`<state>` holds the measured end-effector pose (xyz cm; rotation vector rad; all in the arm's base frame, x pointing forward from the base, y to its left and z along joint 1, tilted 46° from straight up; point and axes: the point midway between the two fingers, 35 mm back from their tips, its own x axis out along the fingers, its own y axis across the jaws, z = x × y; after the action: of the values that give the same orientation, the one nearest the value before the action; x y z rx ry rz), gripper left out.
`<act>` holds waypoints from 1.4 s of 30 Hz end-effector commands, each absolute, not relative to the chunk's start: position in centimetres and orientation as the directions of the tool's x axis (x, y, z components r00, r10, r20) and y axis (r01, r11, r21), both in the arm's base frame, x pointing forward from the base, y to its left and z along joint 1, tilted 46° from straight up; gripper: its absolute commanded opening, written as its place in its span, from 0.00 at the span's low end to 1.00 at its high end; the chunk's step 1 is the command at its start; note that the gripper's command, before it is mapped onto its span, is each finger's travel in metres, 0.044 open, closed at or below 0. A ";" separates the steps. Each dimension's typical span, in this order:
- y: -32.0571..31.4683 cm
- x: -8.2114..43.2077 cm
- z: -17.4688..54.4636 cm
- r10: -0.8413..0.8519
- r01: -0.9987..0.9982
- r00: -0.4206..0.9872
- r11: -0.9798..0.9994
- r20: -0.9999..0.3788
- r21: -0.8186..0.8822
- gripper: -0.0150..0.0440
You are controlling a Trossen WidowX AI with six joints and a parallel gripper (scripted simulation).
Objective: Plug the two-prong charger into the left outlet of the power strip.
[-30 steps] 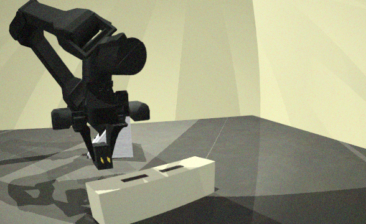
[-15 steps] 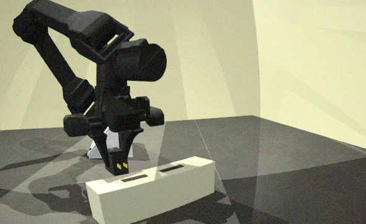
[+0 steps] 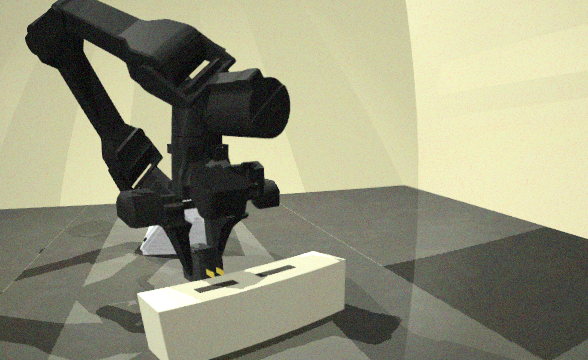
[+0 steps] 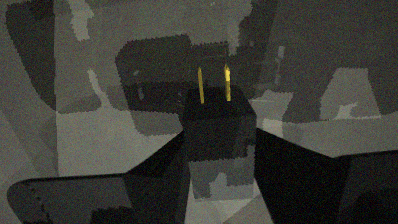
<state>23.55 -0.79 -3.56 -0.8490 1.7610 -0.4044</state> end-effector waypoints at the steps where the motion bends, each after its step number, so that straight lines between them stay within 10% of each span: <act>1: -0.6 24.0 -3.8 -0.712 -0.352 -0.156 0.688 -0.685 -0.635 0.25; 42: 0.6 27.9 -6.1 -0.713 -0.378 -0.153 0.682 -0.684 -0.626 0.25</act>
<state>27.67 0.59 -6.00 -0.8642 1.7674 -0.3762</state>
